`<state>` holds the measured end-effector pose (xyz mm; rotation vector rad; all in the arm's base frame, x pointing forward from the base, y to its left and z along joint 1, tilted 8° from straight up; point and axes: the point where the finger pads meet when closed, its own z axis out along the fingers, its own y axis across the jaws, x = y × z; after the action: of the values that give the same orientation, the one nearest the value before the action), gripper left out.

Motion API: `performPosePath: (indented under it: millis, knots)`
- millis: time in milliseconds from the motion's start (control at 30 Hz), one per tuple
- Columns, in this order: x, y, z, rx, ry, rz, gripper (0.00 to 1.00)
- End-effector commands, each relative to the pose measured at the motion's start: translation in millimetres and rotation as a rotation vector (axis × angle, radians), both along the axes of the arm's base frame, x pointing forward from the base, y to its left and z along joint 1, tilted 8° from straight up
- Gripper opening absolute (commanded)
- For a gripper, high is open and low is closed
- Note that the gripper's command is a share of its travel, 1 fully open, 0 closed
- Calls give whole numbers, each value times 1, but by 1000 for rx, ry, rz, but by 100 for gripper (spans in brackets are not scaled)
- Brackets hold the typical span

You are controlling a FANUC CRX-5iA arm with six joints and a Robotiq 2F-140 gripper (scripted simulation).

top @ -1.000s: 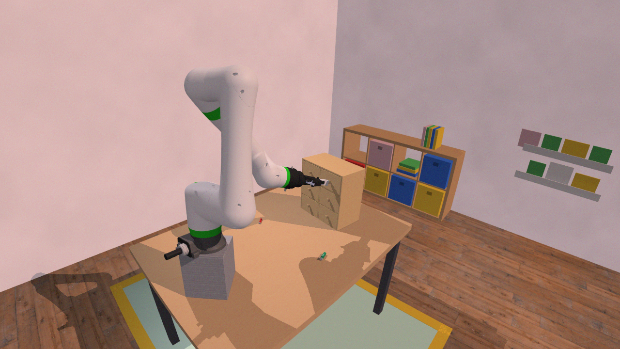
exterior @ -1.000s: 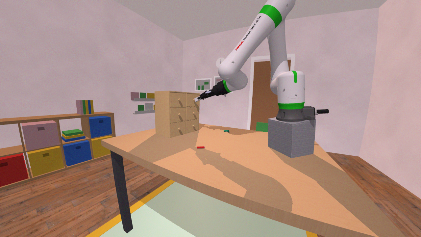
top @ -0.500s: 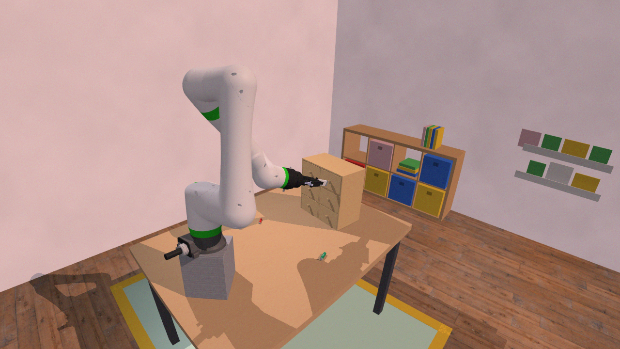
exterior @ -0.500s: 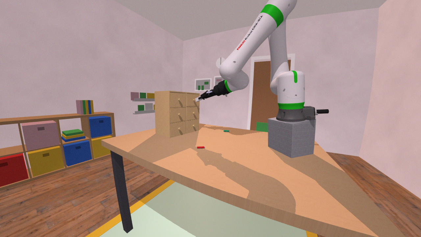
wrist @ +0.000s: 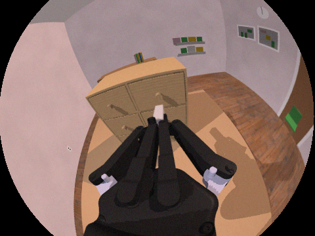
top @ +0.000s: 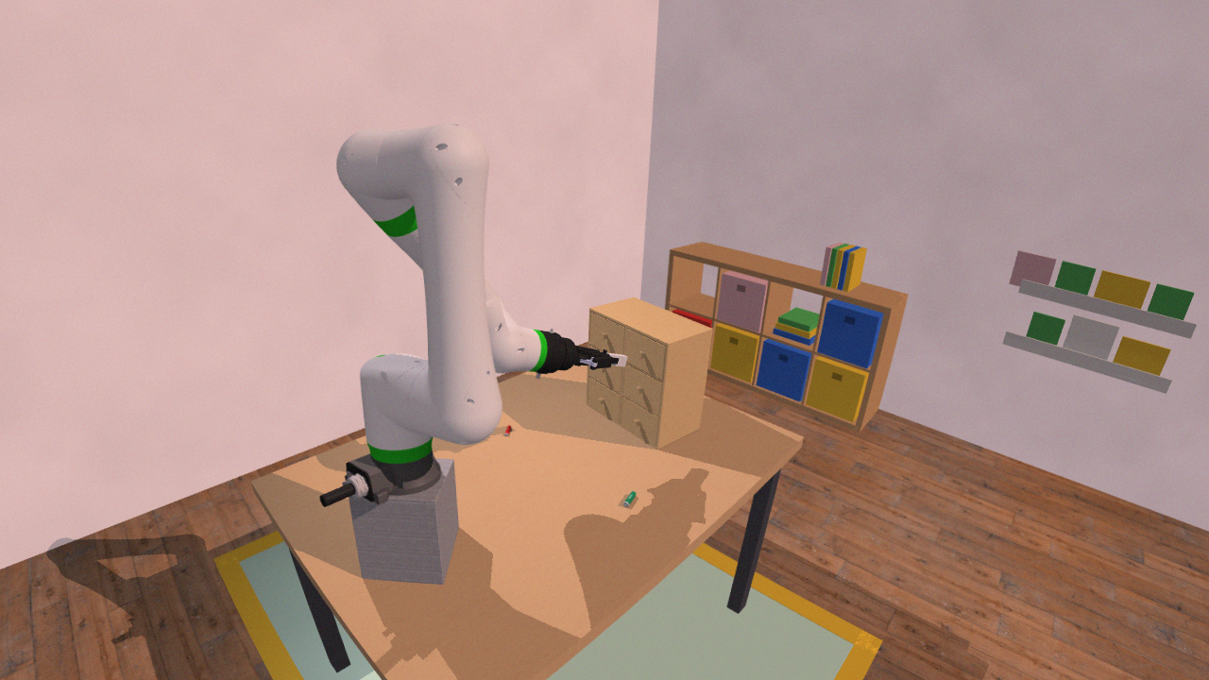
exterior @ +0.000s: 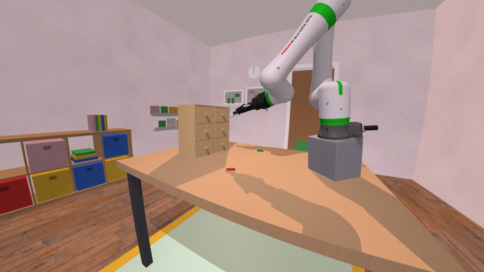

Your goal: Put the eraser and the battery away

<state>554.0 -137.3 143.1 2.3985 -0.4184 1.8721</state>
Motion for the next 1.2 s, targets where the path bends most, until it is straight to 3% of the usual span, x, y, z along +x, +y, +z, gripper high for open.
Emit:
performPosePath:
  millis: [0, 467, 700, 933, 1067, 1100, 1167]
  knots:
    - [-1, 0, 1, 0, 0, 0, 0]
    - [-21, 3, 18, 0, 0, 0, 0]
    - [-17, 8, 18, 10, 6, 14, 0]
    - [9, 45, 19, 85, 68, 120, 0]
    - [31, 92, 22, 178, 198, 264, 0]
    - [31, 92, 22, 178, 198, 264, 0]
    - [33, 112, 24, 220, 299, 331, 0]
